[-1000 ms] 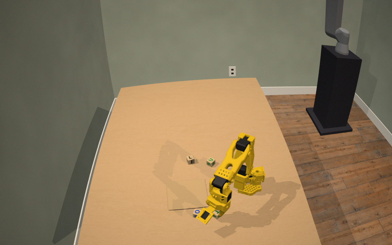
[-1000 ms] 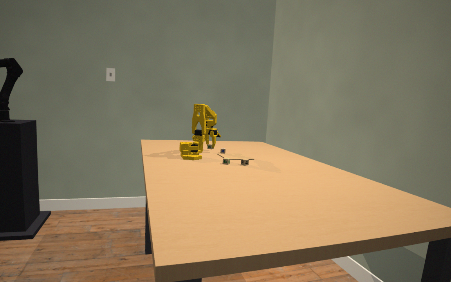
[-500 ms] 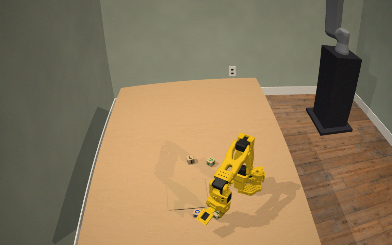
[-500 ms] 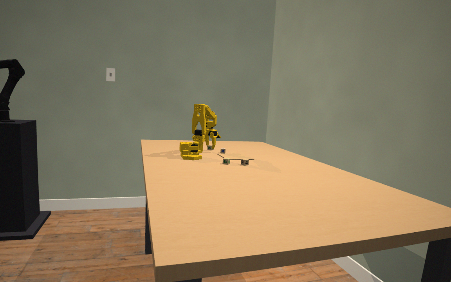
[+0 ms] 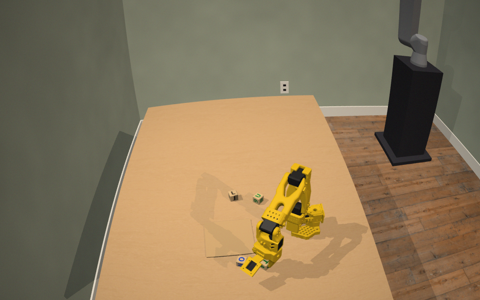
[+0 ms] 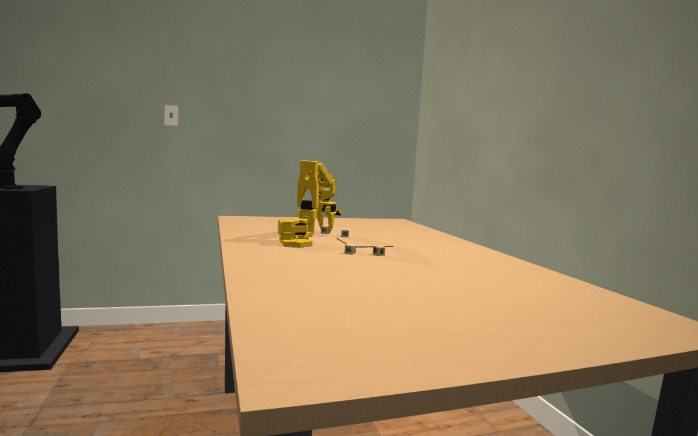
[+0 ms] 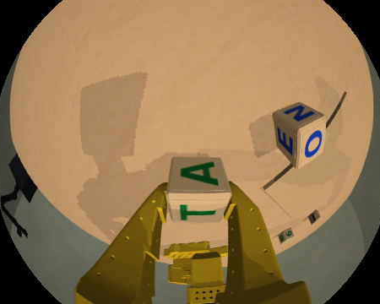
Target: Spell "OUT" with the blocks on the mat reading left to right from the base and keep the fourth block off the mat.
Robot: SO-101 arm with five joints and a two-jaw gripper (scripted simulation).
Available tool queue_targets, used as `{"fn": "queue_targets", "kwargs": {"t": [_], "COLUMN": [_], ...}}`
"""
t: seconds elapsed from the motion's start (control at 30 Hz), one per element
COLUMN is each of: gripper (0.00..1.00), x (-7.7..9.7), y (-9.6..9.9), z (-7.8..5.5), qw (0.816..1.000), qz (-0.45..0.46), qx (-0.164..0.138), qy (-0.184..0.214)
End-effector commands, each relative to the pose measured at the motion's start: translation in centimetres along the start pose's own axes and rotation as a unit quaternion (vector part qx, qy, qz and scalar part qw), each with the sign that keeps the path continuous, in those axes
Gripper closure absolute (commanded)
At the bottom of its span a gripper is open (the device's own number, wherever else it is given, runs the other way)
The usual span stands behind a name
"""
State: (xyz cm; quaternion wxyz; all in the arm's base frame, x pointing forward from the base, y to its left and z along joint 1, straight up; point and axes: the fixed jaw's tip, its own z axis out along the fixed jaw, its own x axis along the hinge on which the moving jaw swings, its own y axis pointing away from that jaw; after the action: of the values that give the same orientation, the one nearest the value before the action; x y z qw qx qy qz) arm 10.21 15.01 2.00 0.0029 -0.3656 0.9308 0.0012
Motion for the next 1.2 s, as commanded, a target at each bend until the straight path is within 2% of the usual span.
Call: {"fn": "queue_targets", "kwargs": {"t": [0.0, 0.57, 0.9, 1.17], "gripper": [1.0, 1.0, 0.87, 0.86], "x": [-0.86, -0.88, -0.88, -0.88], "y": [0.26, 0.27, 0.27, 0.27], "z": [-0.83, -0.31, -0.31, -0.31], "qw": [0.999, 0.999, 0.999, 0.999], "qz": [0.0, 0.0, 0.0, 0.0], "qx": [-0.007, -0.007, -0.007, -0.007], "qy": [-0.031, -0.031, -0.031, -0.031]}}
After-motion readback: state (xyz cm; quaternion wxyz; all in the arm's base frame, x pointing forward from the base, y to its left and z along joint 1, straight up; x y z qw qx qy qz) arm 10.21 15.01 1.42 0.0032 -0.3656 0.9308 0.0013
